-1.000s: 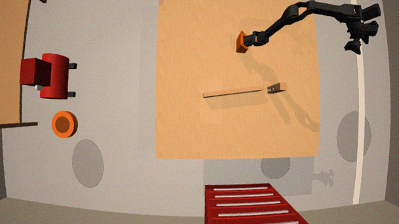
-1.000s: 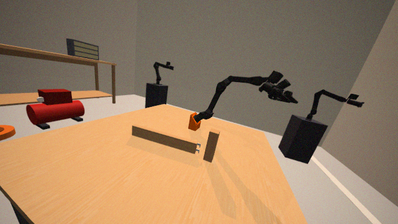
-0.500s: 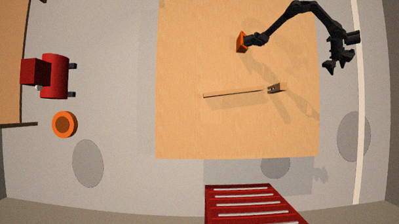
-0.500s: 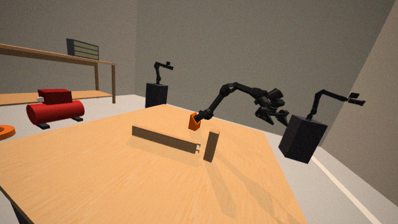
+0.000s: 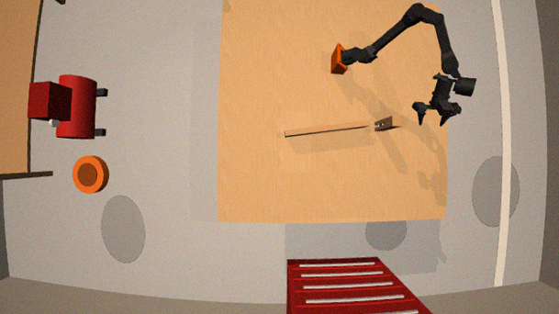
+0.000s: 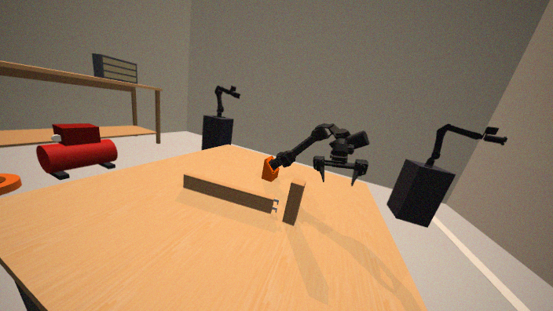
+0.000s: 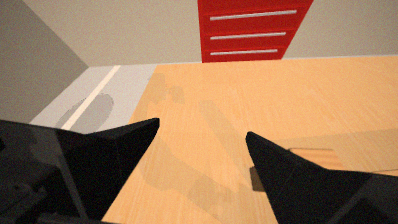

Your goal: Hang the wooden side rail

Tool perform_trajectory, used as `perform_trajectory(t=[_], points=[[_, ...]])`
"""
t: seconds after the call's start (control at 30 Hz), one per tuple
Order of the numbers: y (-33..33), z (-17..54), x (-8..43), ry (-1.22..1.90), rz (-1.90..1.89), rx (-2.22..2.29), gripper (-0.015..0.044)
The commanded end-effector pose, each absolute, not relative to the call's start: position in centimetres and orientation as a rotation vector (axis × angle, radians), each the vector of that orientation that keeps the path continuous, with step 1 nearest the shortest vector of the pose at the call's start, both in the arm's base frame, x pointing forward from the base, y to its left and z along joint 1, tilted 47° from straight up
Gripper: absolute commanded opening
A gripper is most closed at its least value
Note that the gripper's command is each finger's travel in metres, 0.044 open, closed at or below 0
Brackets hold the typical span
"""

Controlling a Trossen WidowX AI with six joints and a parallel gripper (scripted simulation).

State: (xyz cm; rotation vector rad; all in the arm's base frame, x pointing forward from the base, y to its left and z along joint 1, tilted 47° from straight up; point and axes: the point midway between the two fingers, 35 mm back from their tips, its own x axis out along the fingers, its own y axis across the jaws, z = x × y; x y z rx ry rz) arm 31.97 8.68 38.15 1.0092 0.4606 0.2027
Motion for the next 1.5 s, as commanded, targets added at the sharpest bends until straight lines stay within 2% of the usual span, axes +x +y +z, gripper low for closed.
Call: perform_trajectory(t=[0.0,0.27,0.5,0.8,1.47], points=[[4.5,33.0,33.6,0.553,0.050,1.184,0.0440],[-1.1,26.4,33.2,0.659,-0.174,1.609,0.0440],[0.0,20.7,29.3,0.955,-0.482,2.349,0.0440],[2.2,17.5,24.0,1.337,-1.186,3.282,0.0440],[2.2,17.5,23.9,1.345,-1.204,3.298,0.0440]])
